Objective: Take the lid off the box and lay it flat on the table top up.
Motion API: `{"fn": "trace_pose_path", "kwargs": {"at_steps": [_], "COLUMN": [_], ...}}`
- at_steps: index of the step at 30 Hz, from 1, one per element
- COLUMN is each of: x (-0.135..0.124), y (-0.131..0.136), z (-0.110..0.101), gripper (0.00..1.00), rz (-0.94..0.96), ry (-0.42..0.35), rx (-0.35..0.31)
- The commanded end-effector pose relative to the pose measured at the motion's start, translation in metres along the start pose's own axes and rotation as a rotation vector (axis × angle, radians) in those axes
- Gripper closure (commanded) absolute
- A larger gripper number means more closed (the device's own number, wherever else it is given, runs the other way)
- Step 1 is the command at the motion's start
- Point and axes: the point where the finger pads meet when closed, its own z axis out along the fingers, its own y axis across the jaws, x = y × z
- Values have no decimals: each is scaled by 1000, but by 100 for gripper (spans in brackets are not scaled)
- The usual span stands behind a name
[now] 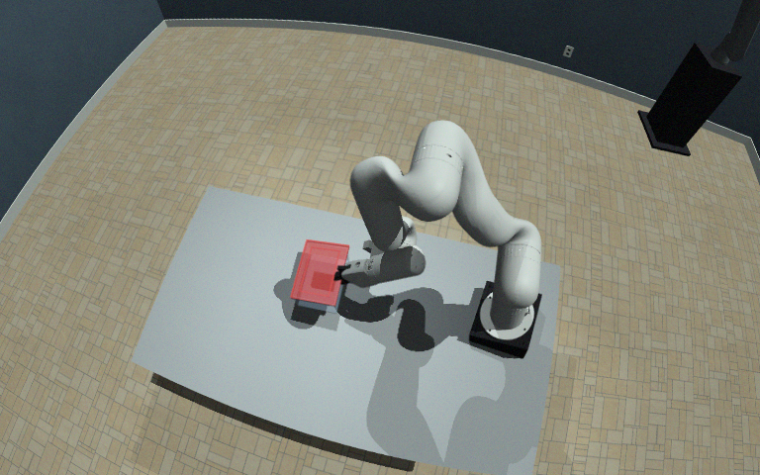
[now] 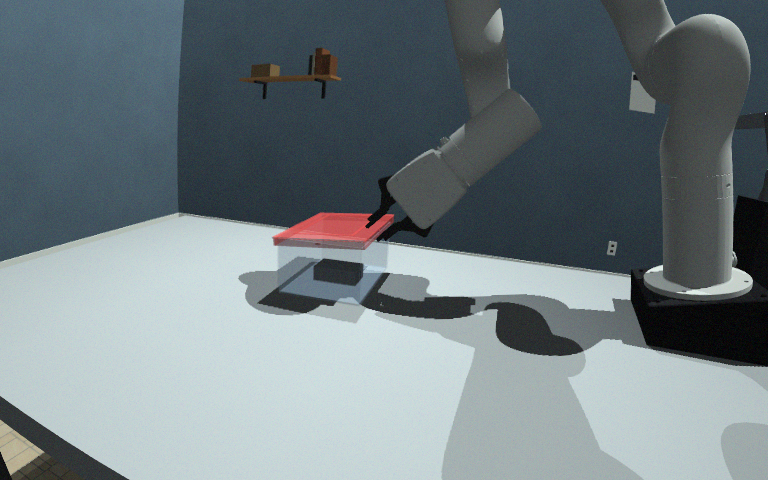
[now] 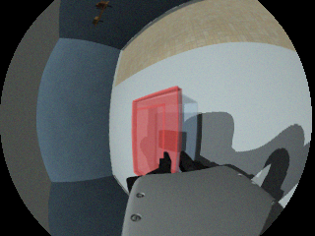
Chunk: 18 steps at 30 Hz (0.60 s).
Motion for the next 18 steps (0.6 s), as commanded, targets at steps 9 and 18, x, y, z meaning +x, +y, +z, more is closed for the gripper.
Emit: {"fn": "trace_pose_path", "kwargs": {"at_steps": [9,18], "x": [0,0], "y": [-2,-4], "z": [-1,-3], "gripper": [100,100], "rz": [0,0], "ry": [0,0], "rx": [-15,-31]}}
